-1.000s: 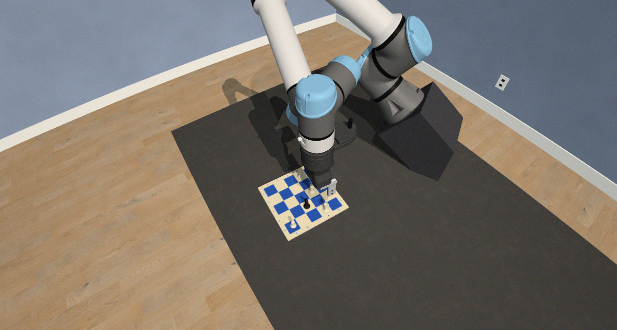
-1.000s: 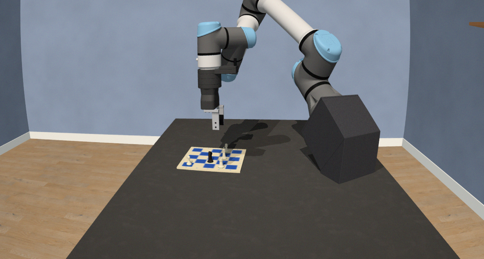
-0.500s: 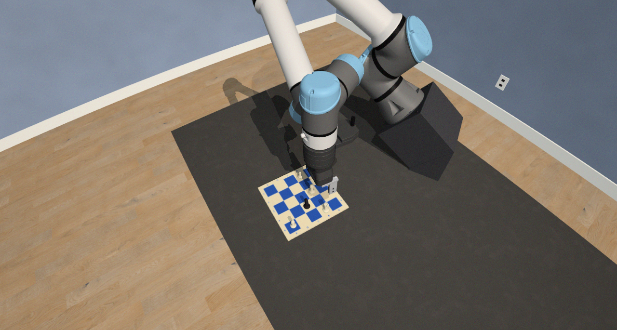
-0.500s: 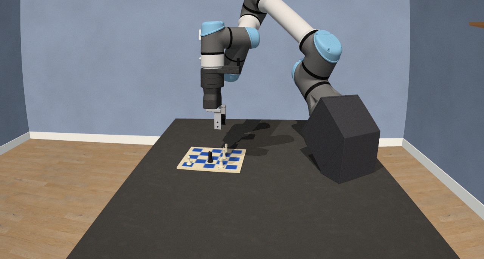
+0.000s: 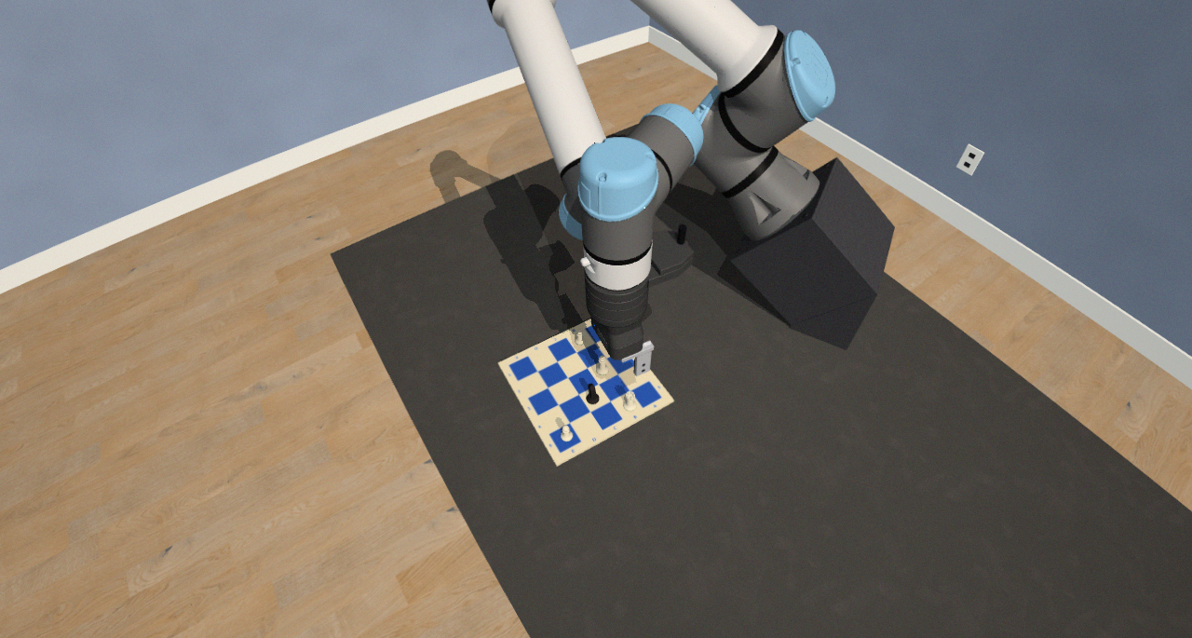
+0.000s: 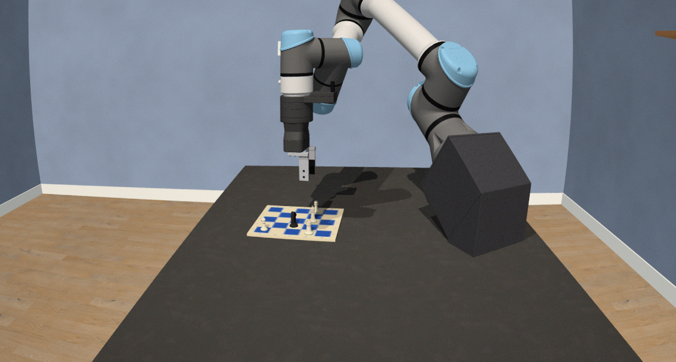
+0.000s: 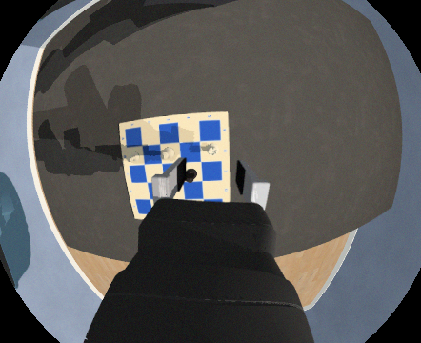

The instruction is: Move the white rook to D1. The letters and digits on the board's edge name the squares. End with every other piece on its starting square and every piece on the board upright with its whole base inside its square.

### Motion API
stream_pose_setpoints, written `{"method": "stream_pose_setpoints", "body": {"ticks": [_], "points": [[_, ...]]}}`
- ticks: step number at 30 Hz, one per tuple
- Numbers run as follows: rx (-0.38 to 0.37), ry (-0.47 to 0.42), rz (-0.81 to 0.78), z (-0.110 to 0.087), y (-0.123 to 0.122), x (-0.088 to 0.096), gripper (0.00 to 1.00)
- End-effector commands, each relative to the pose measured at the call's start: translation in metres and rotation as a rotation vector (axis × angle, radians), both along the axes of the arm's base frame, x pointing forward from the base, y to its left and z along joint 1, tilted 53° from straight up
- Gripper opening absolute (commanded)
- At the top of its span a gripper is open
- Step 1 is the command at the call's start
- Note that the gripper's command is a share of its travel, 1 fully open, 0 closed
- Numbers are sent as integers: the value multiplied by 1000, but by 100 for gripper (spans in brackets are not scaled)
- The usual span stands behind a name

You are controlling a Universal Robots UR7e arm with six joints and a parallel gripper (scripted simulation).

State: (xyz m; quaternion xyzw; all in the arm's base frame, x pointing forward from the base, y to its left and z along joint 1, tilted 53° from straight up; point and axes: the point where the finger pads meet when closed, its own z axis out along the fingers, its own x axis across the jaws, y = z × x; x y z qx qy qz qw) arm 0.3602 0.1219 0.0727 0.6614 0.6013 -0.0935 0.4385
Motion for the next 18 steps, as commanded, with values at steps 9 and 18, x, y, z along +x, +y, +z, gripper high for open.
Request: {"method": "stream_pose_setpoints", "body": {"ticks": [9, 18], "points": [[22, -39, -36, -4, -1, -1, 100], [60, -105, -94, -7, 0, -1, 100]]}}
